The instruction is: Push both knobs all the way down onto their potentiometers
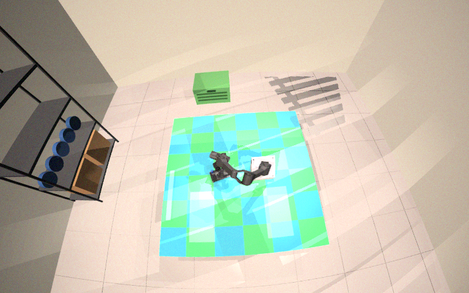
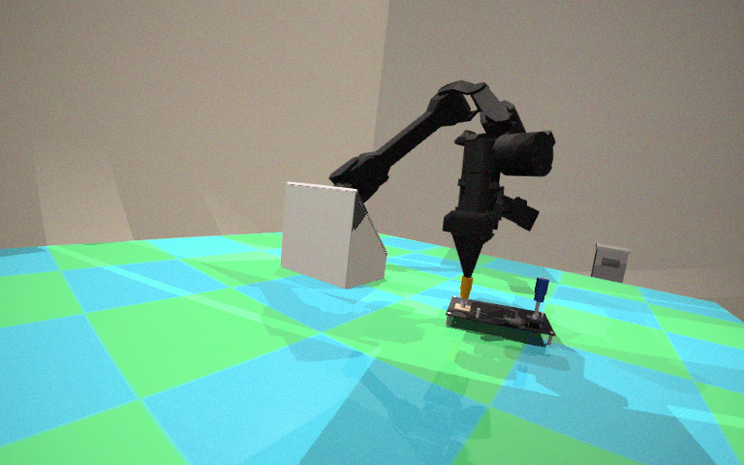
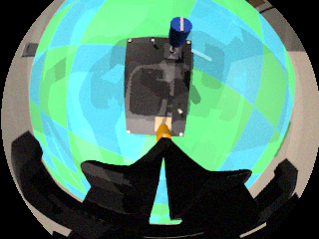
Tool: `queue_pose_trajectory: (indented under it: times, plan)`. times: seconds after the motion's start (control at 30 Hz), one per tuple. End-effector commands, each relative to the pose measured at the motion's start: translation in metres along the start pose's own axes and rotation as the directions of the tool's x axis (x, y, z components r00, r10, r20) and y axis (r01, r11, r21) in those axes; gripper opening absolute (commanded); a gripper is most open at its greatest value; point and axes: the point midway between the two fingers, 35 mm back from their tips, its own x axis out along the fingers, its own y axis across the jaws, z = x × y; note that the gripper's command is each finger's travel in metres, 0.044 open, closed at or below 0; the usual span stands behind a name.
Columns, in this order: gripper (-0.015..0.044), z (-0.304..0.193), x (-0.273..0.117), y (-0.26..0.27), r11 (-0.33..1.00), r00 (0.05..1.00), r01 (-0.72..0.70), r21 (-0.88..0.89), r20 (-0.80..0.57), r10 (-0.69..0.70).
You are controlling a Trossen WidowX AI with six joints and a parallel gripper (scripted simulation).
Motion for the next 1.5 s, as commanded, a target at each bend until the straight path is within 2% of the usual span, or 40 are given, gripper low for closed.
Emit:
queue_pose_trajectory:
  times: [0.0, 1.47]
  plan:
    - [0.0000, 0.0022, 0.0134, 0.0021, 1.000, 1.000, -0.005, -0.020, -0.013, 0.005]
    - [0.0000, 0.0022, 0.0174, 0.0022, 1.000, 1.000, -0.005, -0.020, -0.013, 0.005]
